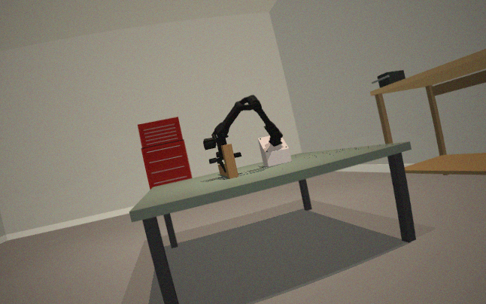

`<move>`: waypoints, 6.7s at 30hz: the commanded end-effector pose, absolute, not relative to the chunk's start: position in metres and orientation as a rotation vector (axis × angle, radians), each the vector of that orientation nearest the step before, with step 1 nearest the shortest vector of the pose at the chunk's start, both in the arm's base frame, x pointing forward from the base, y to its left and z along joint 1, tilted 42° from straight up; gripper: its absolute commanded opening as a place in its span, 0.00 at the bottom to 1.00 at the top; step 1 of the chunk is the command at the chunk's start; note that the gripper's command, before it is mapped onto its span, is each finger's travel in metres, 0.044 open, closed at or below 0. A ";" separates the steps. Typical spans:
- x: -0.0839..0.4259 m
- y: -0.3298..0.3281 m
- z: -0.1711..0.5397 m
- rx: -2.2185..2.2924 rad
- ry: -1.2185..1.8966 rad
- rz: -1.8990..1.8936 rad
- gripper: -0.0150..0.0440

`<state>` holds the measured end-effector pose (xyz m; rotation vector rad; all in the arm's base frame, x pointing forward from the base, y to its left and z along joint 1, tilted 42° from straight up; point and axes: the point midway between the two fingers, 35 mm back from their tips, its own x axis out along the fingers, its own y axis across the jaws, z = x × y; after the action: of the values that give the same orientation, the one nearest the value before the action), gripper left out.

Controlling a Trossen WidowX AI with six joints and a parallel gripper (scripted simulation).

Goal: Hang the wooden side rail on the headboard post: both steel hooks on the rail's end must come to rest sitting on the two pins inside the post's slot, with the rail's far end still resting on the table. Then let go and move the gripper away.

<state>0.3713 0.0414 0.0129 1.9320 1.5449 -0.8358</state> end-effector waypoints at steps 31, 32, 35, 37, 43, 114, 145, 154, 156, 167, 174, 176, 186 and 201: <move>0.373 0.033 0.020 1.939 1.528 -0.836 0.25; 0.373 0.033 0.020 1.939 1.528 -0.836 0.25; 0.373 0.032 0.020 1.939 1.528 -0.836 0.25; 0.372 0.032 0.021 1.939 1.528 -0.836 0.25; 0.372 0.032 0.021 1.939 1.528 -0.836 0.25; 0.370 0.024 0.030 1.938 1.528 -0.836 0.25; 0.374 0.027 0.031 1.939 1.528 -0.836 0.25; 0.375 0.027 0.032 1.939 1.528 -0.836 0.25; 0.375 0.027 0.032 1.939 1.528 -0.836 0.25; 0.376 0.028 0.033 1.939 1.528 -0.836 0.25; 0.375 0.029 0.033 1.939 1.528 -0.836 0.25; 0.375 0.029 0.034 1.939 1.528 -0.836 0.25; 0.374 0.030 0.035 1.939 1.528 -0.836 0.25; 0.373 0.032 0.035 1.939 1.528 -0.836 0.25</move>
<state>0.3722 0.0338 0.0325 1.9332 1.5404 -0.8375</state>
